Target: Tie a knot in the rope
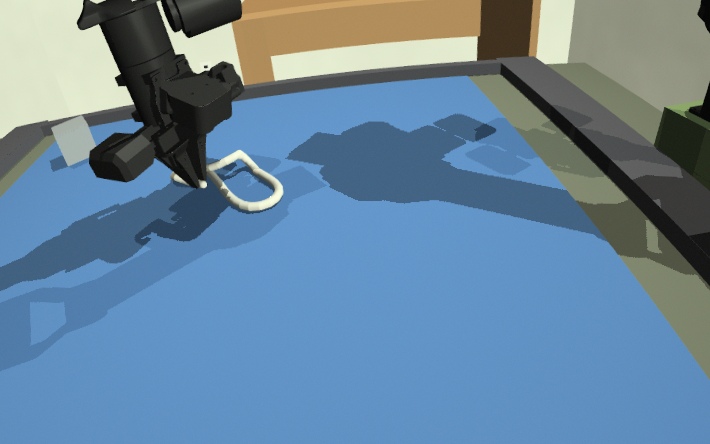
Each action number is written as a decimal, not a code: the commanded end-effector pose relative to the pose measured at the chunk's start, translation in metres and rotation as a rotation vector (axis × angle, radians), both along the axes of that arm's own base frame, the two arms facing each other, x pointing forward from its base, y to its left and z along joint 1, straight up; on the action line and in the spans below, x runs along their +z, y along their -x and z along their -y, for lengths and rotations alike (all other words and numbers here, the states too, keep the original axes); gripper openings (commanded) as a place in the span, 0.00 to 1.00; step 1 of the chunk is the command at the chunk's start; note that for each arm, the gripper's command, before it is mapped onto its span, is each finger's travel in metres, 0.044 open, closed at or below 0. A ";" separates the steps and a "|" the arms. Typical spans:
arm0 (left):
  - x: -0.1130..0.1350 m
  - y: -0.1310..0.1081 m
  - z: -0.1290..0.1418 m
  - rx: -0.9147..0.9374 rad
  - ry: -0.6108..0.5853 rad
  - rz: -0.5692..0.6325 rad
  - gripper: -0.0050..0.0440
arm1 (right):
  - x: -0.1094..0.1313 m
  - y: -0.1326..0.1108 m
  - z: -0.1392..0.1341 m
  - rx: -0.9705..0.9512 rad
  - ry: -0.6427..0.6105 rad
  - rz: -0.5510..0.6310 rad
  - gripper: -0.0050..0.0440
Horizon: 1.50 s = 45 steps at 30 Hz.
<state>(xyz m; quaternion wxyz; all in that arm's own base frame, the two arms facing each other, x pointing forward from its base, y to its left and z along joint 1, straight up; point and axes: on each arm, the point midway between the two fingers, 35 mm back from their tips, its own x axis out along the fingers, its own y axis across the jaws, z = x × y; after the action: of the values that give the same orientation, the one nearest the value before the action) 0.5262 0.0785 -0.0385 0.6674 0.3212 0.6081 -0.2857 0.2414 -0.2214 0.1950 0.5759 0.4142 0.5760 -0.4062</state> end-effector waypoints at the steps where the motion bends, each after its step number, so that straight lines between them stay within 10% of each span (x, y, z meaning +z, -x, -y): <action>1: 0.012 -0.005 -0.002 0.004 -0.009 0.029 0.14 | 0.008 0.001 0.000 0.002 0.018 0.016 0.28; 26: 0.012 -0.005 -0.002 0.114 0.001 0.030 0.14 | 0.008 0.001 0.000 0.002 0.018 0.016 0.28; 45: 0.014 -0.005 -0.001 1.192 0.108 0.051 0.14 | 0.008 0.001 0.000 0.002 0.018 0.016 0.28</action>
<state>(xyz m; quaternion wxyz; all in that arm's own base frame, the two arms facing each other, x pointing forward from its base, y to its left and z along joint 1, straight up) 0.5262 0.0786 -0.0386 0.7384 -0.0460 0.6702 0.0596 0.2414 -0.2214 0.1950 0.5759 0.4142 0.5760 -0.4062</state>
